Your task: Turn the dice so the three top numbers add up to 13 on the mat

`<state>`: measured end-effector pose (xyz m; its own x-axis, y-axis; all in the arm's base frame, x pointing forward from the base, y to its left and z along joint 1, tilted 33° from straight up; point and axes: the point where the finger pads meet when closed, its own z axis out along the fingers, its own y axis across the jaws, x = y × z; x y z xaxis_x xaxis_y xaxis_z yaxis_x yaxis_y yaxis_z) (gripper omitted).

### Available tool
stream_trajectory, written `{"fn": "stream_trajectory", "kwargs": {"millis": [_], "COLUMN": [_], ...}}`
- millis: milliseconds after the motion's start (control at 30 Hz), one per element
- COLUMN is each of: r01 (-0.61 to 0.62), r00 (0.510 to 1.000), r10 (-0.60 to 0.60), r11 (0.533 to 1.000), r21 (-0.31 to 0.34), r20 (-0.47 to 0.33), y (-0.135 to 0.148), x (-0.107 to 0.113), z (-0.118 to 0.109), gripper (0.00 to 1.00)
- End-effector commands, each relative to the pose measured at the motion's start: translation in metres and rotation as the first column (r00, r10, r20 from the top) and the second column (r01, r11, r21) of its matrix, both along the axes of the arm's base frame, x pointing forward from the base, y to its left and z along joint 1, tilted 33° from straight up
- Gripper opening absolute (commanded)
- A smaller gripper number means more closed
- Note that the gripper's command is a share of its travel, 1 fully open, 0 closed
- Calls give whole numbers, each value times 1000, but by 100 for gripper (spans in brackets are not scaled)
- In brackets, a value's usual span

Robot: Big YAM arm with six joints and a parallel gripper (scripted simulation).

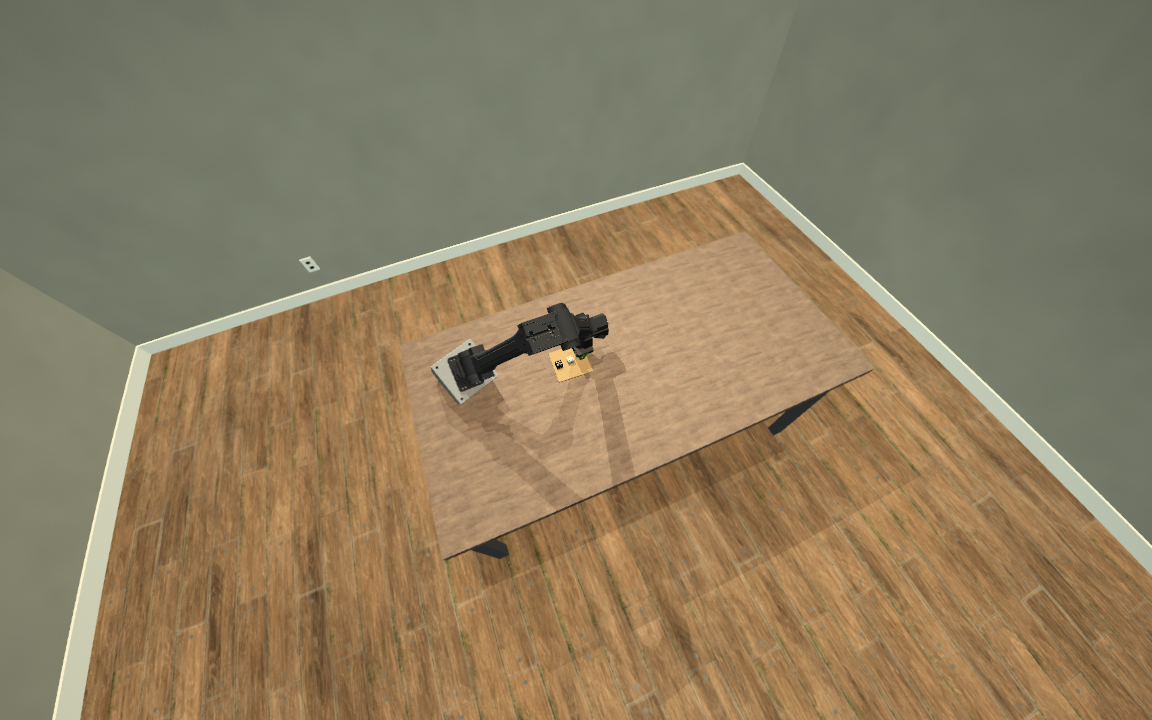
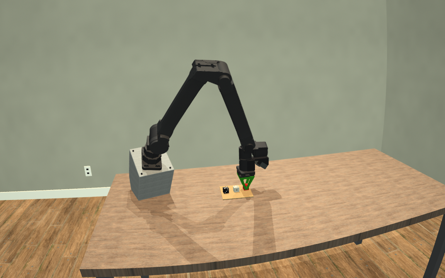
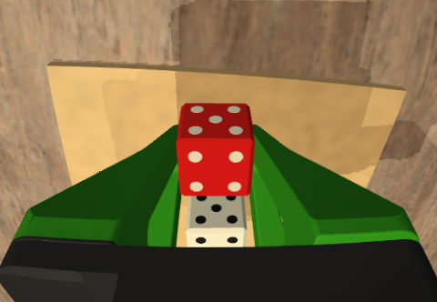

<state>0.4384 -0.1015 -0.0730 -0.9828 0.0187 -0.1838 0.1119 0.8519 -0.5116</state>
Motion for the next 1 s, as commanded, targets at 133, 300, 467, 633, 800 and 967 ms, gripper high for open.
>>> {"fn": "stream_trajectory", "kwargs": {"millis": [133, 300, 467, 633, 800, 967], "r01": [0, 1, -1, 0, 0, 0], "r00": [1000, 1000, 1000, 1000, 1000, 1000], "r10": [0, -1, 1, 0, 0, 0], "r11": [1000, 1000, 1000, 1000, 1000, 1000], "r21": [1, 1, 1, 1, 1, 1], "r20": [8, 15, 18, 19, 19, 19], "y": [-5, -6, -5, -6, -6, -6], "x": [5, 7, 8, 8, 8, 8], "z": [-1, 2, 3, 4, 4, 4], "gripper": [20, 20, 20, 20, 20, 20]}}
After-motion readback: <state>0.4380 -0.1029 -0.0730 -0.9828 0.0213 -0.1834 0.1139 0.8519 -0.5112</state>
